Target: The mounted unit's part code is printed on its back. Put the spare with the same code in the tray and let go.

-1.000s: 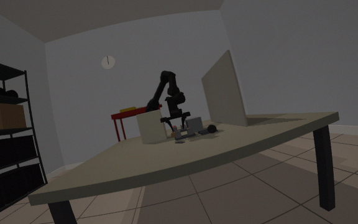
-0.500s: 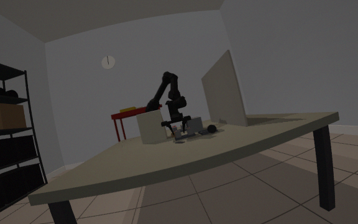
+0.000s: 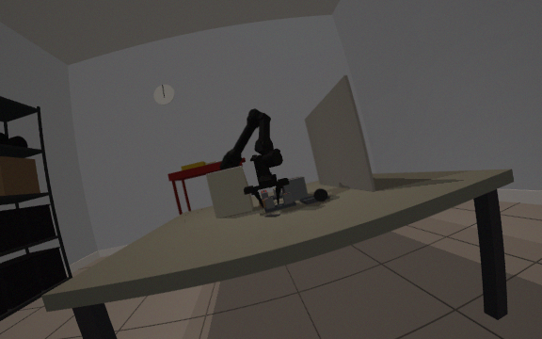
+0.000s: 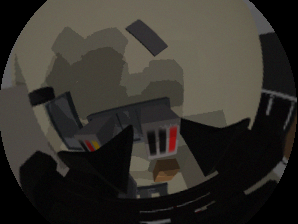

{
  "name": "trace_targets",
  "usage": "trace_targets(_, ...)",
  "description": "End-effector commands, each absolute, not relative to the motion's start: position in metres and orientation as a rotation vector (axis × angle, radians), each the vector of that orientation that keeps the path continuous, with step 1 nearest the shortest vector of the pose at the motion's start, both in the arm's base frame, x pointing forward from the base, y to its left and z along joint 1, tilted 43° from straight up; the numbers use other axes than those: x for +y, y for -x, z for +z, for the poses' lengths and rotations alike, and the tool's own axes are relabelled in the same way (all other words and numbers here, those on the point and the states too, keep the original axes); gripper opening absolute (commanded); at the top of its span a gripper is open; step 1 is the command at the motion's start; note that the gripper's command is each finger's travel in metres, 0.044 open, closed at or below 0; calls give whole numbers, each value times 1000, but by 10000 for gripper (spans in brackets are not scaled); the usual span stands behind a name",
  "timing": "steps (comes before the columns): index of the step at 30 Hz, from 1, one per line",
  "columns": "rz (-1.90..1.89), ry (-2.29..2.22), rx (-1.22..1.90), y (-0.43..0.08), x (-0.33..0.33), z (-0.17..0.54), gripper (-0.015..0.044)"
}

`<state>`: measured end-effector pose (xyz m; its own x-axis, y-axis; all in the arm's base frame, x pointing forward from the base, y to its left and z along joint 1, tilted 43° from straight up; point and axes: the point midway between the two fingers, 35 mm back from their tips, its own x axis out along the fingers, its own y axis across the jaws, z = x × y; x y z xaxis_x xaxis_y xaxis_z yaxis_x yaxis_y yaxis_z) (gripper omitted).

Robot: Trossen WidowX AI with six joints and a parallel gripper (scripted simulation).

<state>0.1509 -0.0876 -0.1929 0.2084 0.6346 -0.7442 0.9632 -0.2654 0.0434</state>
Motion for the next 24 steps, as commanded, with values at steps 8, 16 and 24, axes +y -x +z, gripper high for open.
trace_targets(8, -845, -1979, 1477, -151, -87, -193, 169)
trace_targets(16, -845, -1979, 1477, -151, -87, -193, 96)
trace_targets(24, -845, -1979, 1477, -151, -87, -193, 0)
